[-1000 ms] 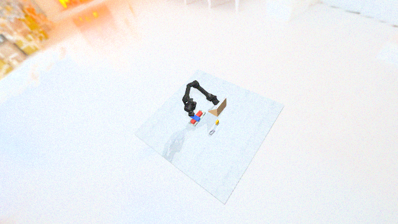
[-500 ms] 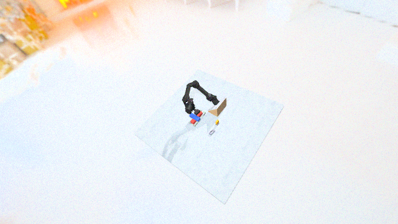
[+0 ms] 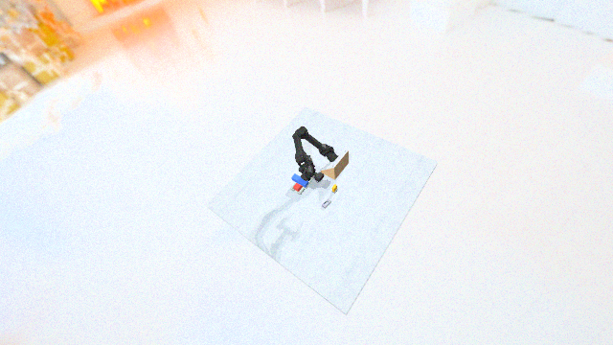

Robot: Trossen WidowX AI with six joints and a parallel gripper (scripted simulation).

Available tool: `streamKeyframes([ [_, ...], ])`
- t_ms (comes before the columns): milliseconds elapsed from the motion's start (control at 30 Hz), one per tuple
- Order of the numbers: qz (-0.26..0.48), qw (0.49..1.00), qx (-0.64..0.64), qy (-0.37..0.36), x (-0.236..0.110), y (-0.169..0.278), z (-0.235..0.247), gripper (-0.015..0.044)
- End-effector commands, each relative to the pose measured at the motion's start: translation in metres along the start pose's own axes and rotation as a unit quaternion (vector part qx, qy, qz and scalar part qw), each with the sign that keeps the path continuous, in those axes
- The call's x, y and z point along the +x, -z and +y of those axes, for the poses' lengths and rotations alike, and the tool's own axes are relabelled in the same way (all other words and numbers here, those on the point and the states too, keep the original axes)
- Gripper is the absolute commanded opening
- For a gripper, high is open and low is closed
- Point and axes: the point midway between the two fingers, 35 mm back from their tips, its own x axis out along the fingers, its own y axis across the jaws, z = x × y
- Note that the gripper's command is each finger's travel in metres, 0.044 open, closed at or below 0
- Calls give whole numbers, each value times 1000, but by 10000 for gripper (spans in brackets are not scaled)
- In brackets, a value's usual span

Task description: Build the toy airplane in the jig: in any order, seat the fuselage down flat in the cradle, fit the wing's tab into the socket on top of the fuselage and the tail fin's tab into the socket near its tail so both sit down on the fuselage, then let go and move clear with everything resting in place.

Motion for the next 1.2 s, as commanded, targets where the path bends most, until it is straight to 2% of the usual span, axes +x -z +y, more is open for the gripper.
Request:
streamKeyframes([
  [0, 9, 1000, -7, 4, 6, 32, 57, 440],
  [133, 13, 1000, -6, 21, 18, 78, 113, 440],
  [200, 13, 1000, -5, 25, 20, 87, 121, 440],
  [400, 13, 1000, -5, 25, 23, 87, 121, 440],
  [567, 12, 1000, -5, 26, 75, 88, 118, 440],
  [1167, 12, 1000, -5, 26, 103, 88, 117, 440],
])
